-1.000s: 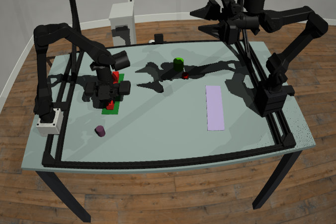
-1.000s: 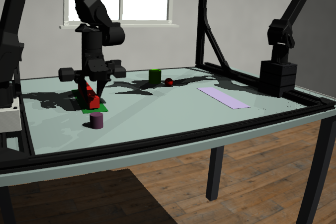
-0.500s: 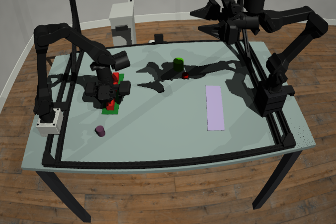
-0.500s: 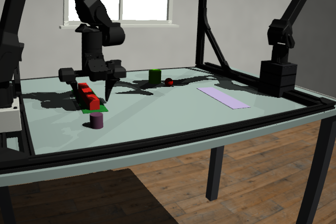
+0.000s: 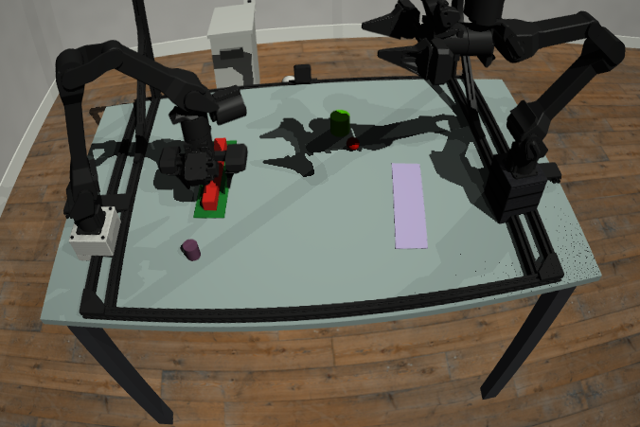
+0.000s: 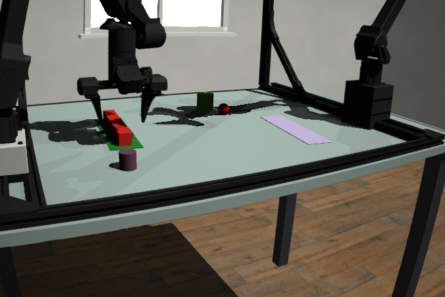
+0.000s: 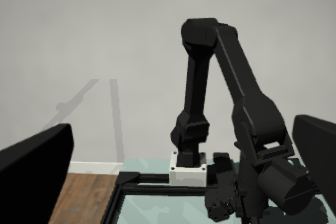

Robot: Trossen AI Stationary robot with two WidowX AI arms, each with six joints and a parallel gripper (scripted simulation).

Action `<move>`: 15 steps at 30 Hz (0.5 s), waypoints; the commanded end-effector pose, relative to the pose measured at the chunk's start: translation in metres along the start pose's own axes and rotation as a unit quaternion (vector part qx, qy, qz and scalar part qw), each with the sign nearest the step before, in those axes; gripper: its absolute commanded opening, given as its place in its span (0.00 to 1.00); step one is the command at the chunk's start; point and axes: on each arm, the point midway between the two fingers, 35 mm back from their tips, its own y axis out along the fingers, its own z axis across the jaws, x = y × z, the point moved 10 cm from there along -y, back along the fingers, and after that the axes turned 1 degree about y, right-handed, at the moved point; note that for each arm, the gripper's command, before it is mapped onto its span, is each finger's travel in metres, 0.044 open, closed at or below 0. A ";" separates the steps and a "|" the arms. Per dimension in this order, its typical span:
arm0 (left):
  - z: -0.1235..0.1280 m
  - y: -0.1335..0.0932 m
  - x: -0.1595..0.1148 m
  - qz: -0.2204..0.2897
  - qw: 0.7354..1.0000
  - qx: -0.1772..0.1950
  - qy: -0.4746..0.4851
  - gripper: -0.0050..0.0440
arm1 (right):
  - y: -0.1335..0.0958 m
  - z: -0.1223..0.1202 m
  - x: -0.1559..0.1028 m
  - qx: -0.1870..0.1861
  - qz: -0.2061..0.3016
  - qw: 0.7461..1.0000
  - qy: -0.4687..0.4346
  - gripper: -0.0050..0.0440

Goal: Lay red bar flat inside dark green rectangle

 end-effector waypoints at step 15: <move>0.000 0.000 0.000 -0.001 1.000 -0.002 -0.002 1.00 | -0.096 0.019 0.053 0.357 -0.016 0.878 -0.318 1.00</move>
